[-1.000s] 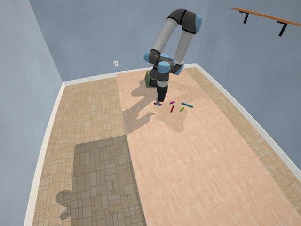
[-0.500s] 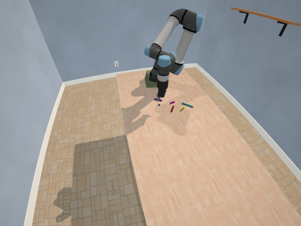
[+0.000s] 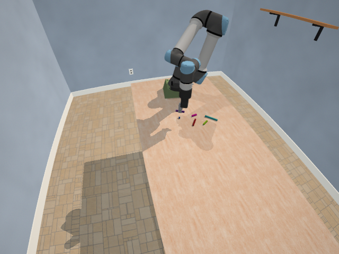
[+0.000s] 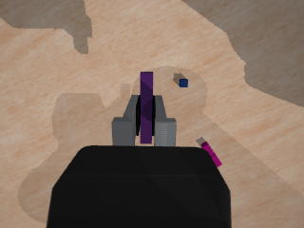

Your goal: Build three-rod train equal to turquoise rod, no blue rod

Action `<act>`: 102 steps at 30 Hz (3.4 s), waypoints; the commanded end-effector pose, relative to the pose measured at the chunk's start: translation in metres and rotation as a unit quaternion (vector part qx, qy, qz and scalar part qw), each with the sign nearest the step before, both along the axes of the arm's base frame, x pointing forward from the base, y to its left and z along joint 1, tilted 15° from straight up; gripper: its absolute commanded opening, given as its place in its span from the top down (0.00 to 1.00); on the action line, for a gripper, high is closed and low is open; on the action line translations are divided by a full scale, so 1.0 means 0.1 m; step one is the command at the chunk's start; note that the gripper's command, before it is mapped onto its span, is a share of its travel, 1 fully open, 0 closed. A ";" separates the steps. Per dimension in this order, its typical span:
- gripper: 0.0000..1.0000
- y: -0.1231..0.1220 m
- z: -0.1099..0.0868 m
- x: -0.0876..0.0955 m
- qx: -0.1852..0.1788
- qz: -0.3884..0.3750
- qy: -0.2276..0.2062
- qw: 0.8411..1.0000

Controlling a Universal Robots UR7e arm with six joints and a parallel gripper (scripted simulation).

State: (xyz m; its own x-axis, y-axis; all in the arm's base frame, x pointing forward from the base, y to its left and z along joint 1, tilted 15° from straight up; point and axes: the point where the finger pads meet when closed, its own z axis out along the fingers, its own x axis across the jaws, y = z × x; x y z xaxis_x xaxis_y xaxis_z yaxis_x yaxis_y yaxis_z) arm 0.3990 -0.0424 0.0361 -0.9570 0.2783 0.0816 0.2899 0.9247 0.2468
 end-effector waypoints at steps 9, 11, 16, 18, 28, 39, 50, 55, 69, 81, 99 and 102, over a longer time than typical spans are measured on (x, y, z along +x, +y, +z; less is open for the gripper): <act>0.76 0.47 0.14 -0.28 0.001 0.199 -0.054 0.979; 0.76 0.55 0.16 -0.33 0.001 0.231 -0.063 0.971; 0.76 0.65 0.18 -0.40 0.001 0.276 -0.075 0.958; 0.76 0.70 0.18 -0.43 0.001 0.294 -0.080 0.952; 0.76 0.72 0.19 -0.45 0.001 0.304 -0.082 0.949; 0.76 0.72 0.16 -0.45 0.002 0.304 -0.082 0.949; 0.76 0.79 -0.09 -0.45 0.002 0.304 -0.082 0.949; 0.76 0.85 -0.32 -0.46 0.002 0.304 -0.082 0.949; 0.76 0.94 -0.65 -0.46 0.002 0.304 -0.082 0.949; 0.76 0.94 -0.66 -0.46 0.002 0.304 -0.082 0.949; 0.76 0.94 -0.66 -0.46 0.002 0.304 -0.082 0.949; 0.76 0.94 -0.66 -0.46 0.002 0.304 -0.082 0.949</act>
State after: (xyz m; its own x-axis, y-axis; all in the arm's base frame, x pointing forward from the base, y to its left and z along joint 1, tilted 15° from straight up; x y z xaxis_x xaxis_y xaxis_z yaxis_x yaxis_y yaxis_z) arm 0.3528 0.0522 -0.0302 -0.9409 -0.3287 -0.0822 -0.3387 0.9081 0.2462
